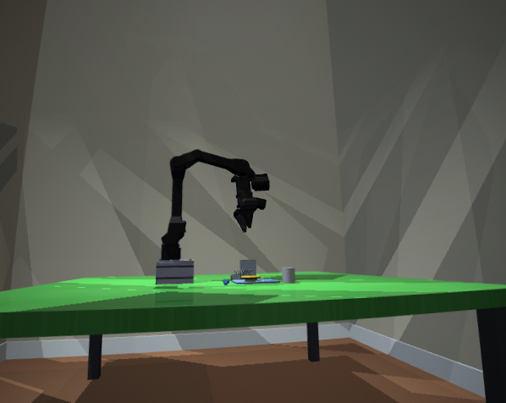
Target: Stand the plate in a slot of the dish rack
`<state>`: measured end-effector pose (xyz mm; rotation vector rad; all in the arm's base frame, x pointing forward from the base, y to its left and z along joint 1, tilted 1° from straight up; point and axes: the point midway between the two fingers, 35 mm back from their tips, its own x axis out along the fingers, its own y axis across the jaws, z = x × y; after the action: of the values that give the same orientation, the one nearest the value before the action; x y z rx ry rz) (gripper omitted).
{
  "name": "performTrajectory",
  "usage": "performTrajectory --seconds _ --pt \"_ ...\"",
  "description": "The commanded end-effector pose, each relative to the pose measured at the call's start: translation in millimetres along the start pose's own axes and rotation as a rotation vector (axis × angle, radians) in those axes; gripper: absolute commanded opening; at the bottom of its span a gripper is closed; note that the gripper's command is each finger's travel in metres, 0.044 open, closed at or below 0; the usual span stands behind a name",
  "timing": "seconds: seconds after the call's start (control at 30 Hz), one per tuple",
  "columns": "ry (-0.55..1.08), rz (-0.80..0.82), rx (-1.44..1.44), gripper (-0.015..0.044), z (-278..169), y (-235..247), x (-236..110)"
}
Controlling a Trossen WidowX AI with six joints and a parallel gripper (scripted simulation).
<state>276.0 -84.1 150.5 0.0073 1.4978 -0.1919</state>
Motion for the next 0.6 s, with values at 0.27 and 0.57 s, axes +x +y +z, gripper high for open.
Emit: performTrajectory --seconds 0.27,0.57 --pt "0.052 0.096 0.035 0.04 -1.1 -53.5 27.4" --pt "0.053 0.095 0.035 0.04 -12.3 -49.4 129.2"
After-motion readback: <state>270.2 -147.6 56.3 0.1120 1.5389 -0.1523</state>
